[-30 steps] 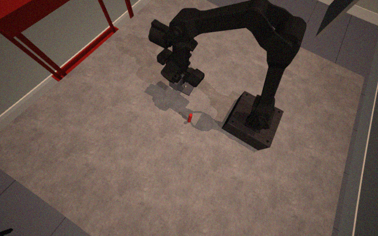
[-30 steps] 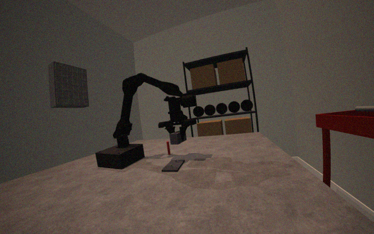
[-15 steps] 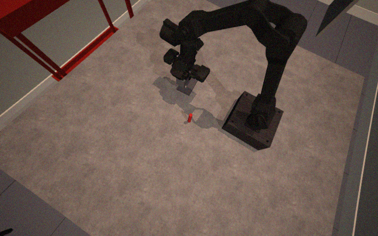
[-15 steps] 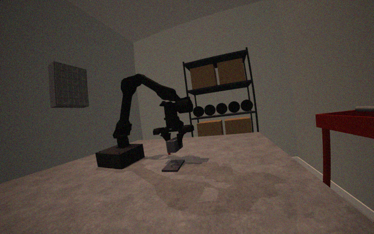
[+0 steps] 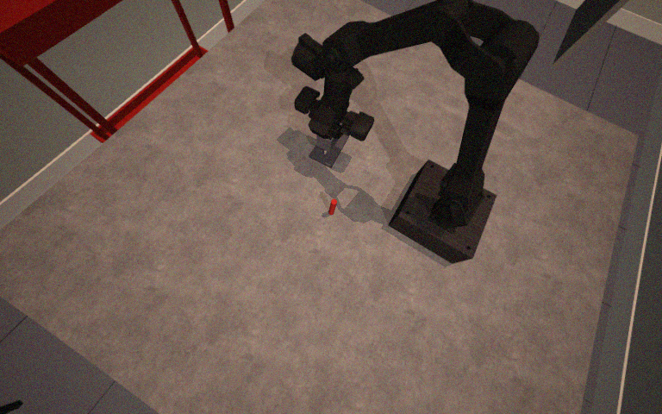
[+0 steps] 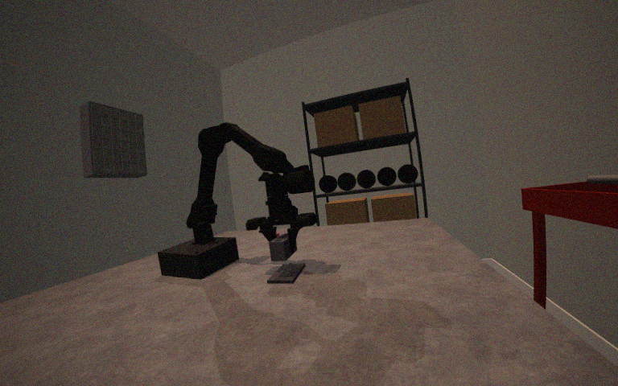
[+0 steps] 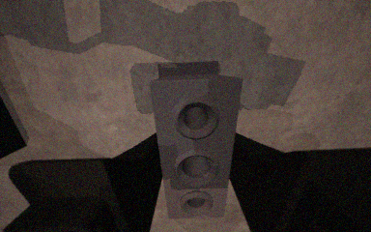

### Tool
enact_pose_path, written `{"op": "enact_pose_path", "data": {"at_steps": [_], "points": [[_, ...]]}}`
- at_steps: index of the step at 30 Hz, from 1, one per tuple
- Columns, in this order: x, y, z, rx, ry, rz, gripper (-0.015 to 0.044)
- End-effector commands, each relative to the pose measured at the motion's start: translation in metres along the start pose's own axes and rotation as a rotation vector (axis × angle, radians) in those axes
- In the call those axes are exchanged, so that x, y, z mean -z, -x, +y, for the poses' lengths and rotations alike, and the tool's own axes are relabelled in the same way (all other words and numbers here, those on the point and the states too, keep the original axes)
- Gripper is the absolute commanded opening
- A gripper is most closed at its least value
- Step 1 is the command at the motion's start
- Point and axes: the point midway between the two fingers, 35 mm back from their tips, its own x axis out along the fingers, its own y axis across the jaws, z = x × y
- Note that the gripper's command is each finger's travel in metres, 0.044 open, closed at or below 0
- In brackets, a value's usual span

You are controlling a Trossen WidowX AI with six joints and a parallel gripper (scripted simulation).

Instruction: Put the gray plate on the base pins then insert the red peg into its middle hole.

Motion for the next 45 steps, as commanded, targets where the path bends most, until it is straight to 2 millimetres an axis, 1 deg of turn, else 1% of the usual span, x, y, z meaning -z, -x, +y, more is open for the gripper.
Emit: {"op": "enact_pose_path", "data": {"at_steps": [1,14,22,29,42,44,45], "points": [[0.000,-0.001,0.000,0.001,0.006,-0.002,0.0000],[0.000,-0.002,0.000,0.001,0.006,-0.002,0.0000],[0.000,-0.017,0.000,0.001,0.006,-0.002,0.0000],[0.000,-0.020,0.000,0.001,0.006,-0.002,0.0000],[0.000,-0.041,0.000,0.001,0.006,-0.002,0.0000],[0.000,-0.042,0.000,0.001,0.006,-0.002,0.0000],[0.001,-0.036,-0.001,0.005,0.001,0.001,0.0000]]}}
